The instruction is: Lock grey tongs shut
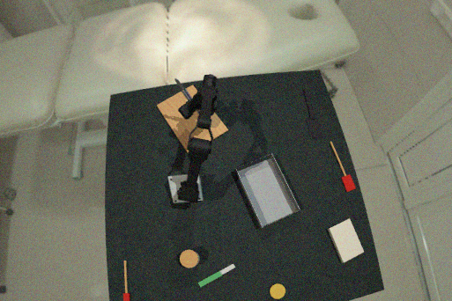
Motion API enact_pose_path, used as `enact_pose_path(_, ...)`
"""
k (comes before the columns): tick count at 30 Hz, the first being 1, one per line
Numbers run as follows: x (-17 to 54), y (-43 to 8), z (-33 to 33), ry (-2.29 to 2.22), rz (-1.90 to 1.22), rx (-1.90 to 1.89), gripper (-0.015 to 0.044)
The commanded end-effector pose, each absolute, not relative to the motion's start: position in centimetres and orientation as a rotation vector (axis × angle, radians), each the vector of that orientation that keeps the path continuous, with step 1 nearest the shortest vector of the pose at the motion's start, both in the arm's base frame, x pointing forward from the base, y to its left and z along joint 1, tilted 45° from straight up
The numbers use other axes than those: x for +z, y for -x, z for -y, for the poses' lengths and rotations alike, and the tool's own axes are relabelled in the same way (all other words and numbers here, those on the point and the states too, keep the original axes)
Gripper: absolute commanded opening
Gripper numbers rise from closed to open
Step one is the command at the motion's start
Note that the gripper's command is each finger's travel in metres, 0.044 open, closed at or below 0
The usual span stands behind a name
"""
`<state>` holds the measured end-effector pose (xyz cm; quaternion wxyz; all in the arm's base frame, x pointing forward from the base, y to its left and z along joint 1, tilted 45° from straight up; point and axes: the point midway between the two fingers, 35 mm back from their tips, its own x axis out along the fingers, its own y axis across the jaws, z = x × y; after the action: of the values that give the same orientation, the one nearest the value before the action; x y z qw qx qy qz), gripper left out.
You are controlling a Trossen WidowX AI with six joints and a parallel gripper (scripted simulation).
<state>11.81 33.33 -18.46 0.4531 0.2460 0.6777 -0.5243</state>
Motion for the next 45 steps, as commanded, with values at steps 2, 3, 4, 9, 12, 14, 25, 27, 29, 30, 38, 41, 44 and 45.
enact_pose_path(2, -18.5, -11.8, -33.8, -0.562, -1.609, -1.304, -0.0150)
enact_pose_path(3, -18.5, -11.8, -33.8, -0.550, -1.594, -1.307, -0.0150)
enact_pose_path(4, -18.5, -11.8, -33.8, -0.538, -1.579, -1.310, -0.0150)
enact_pose_path(9, -18.4, -11.6, -33.9, -0.477, -1.506, -1.318, -0.0150)
enact_pose_path(12, -18.3, -11.5, -34.0, -0.441, -1.461, -1.319, -0.0150)
enact_pose_path(14, -18.3, -11.4, -34.0, -0.418, -1.431, -1.320, -0.0150)
enact_pose_path(25, -17.5, -11.0, -34.0, -0.296, -1.265, -1.307, -0.0150)
enact_pose_path(27, -17.3, -11.0, -34.0, -0.275, -1.234, -1.303, -0.0150)
enact_pose_path(29, -17.1, -10.9, -34.0, -0.253, -1.204, -1.297, -0.0150)
enact_pose_path(30, -17.0, -10.9, -34.0, -0.243, -1.189, -1.294, -0.0150)
enact_pose_path(38, -16.3, -10.7, -34.0, -0.187, -1.107, -1.273, -0.0150)
enact_pose_path(41, -16.3, -10.7, -34.0, -0.187, -1.107, -1.273, -0.0150)
enact_pose_path(44, -16.3, -10.7, -33.9, -0.187, -1.107, -1.273, -0.0150)
enact_pose_path(45, -16.4, -10.7, -33.9, -0.187, -1.107, -1.273, -0.0150)
